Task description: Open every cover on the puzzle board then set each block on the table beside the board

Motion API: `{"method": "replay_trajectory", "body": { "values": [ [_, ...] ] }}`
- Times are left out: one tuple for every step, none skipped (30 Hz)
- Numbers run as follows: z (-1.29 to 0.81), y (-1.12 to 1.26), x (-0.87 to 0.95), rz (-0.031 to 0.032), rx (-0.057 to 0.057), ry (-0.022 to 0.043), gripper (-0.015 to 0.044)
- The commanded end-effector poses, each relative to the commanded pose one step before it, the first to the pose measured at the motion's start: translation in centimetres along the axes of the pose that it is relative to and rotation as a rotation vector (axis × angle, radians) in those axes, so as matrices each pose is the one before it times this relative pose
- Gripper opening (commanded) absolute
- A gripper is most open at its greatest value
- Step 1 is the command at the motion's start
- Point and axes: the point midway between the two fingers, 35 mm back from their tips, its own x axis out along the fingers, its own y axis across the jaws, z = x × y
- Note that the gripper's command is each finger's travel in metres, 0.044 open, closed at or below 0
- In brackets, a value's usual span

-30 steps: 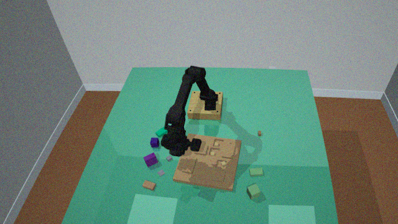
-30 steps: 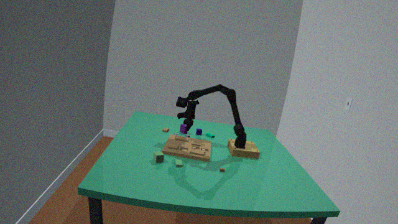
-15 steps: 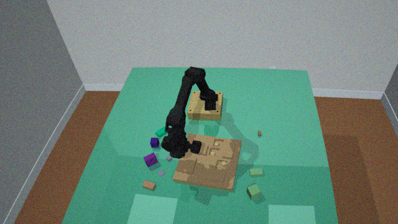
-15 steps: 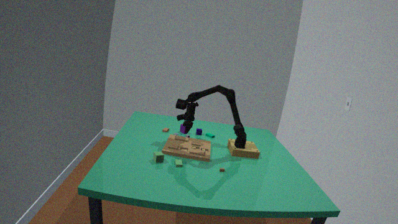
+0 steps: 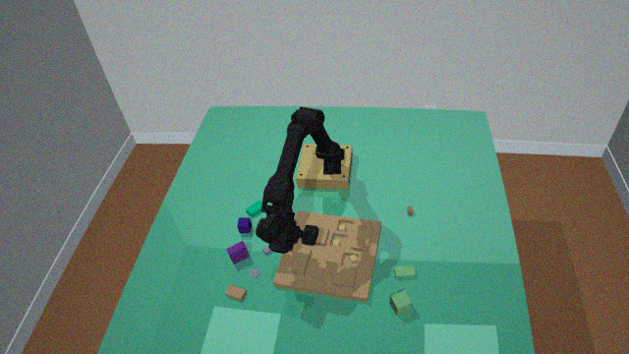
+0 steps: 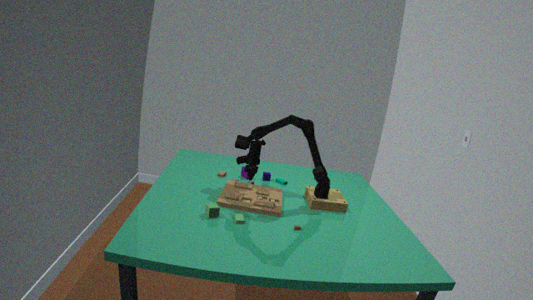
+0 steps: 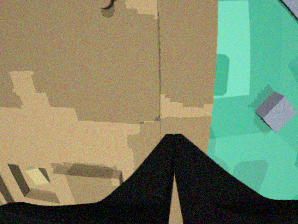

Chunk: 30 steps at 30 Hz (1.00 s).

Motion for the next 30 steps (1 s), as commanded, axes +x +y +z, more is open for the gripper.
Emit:
{"method": "replay_trajectory", "body": {
  "values": [
    [-0.091,-0.011,0.452,-0.00043,-0.0033,0.00302,0.0000],
    [-0.003,0.000,0.098,0.00000,0.0000,0.00001,0.0000],
    [-0.004,0.000,0.098,0.00000,0.0000,0.00001,0.0000],
    [-0.004,0.000,0.098,0.00000,0.0000,0.00001,0.0000],
    [-0.004,0.000,0.098,0.00000,0.0000,0.00001,0.0000],
    [-0.004,0.000,0.098,0.00000,0.0000,0.00001,0.0000],
    [-0.005,0.000,0.098,0.00000,0.0000,0.00001,0.0000],
    [-0.005,0.000,0.098,0.00000,0.0000,0.00001,0.0000],
    [-0.005,0.000,0.097,0.00000,0.0000,0.00001,0.0000],
    [-0.006,0.000,0.097,0.00000,0.0000,0.00001,0.0000],
    [-0.006,0.000,0.097,0.00000,0.0000,0.00001,0.0000],
    [-0.006,0.001,0.097,0.00000,0.0000,0.00001,0.0000],
    [-0.007,0.001,0.097,0.00000,0.0000,0.00001,0.0000],
    [-0.007,0.001,0.097,0.00000,0.0000,0.00001,0.0000],
    [-0.007,0.001,0.097,0.00000,0.0000,0.00001,0.0000],
    [-0.008,0.001,0.097,0.00000,0.0000,0.00001,0.0000],
    [-0.008,0.001,0.097,0.00000,0.0000,0.00001,0.0000],
    [-0.008,0.001,0.097,0.00000,0.0000,0.00001,0.0000],
    [-0.008,0.001,0.097,0.00000,0.0000,0.00001,0.0000],
    [-0.009,0.001,0.097,0.00000,0.0000,0.00001,0.0000],
    [-0.009,0.001,0.097,0.00000,0.0000,0.00001,0.0000],
    [-0.009,0.001,0.097,0.00000,0.0000,0.00001,0.0000],
    [-0.010,0.001,0.097,0.00000,0.0000,0.00001,0.0000],
    [-0.006,0.020,0.002,0.00002,0.0000,0.00001,0.0000],
    [-0.011,0.041,0.005,0.00004,0.0000,0.00001,0.0000],
    [-0.016,0.058,0.007,0.00006,0.0000,0.00001,0.0000],
    [-0.021,0.076,0.009,0.00008,0.0000,0.00002,0.0000],
    [-0.027,0.095,0.011,0.00009,0.0000,0.00002,0.0000],
    [-0.032,0.113,0.014,0.00011,0.0000,0.00003,0.0000],
    [-0.036,0.124,0.015,0.00012,0.0000,0.00003,0.0000]
  ]
}}
